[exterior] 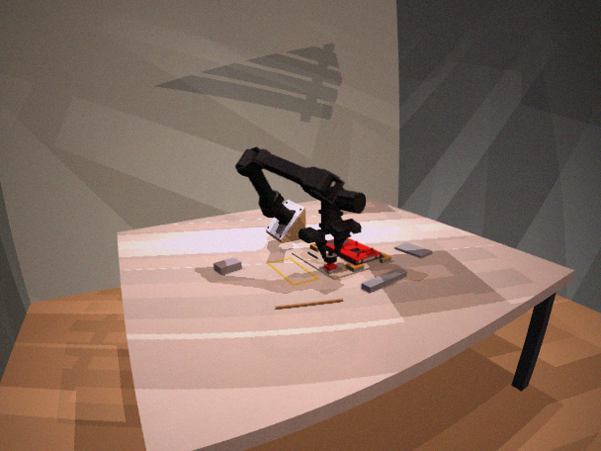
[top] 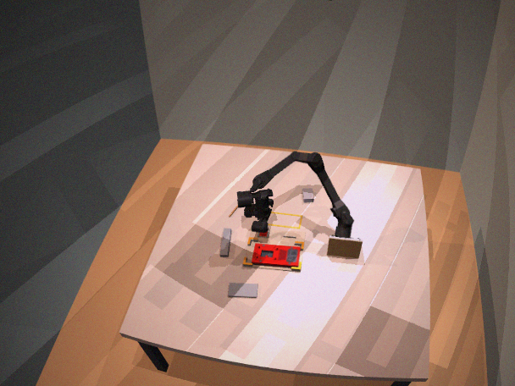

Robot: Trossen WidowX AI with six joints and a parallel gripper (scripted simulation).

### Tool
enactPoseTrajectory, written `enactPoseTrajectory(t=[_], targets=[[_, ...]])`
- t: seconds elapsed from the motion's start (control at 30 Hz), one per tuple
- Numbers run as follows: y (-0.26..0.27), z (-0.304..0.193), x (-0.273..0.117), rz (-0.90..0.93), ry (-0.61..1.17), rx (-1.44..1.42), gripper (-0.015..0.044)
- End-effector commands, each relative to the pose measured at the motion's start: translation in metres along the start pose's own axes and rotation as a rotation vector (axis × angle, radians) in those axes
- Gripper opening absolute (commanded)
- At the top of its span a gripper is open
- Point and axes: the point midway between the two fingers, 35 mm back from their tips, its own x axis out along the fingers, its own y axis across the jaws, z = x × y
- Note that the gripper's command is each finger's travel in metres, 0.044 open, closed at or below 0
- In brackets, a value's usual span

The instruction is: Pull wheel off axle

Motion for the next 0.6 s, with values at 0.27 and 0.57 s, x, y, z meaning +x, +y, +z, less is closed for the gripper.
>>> enactPoseTrajectory(t=[0.27, 0.57], targets=[[0.0005, 0.0012, -0.0072, 0.002, -0.005, 0.001, 0.0], [0.0006, 0.0012, -0.0102, 0.002, -0.005, 0.001, 0.0]])
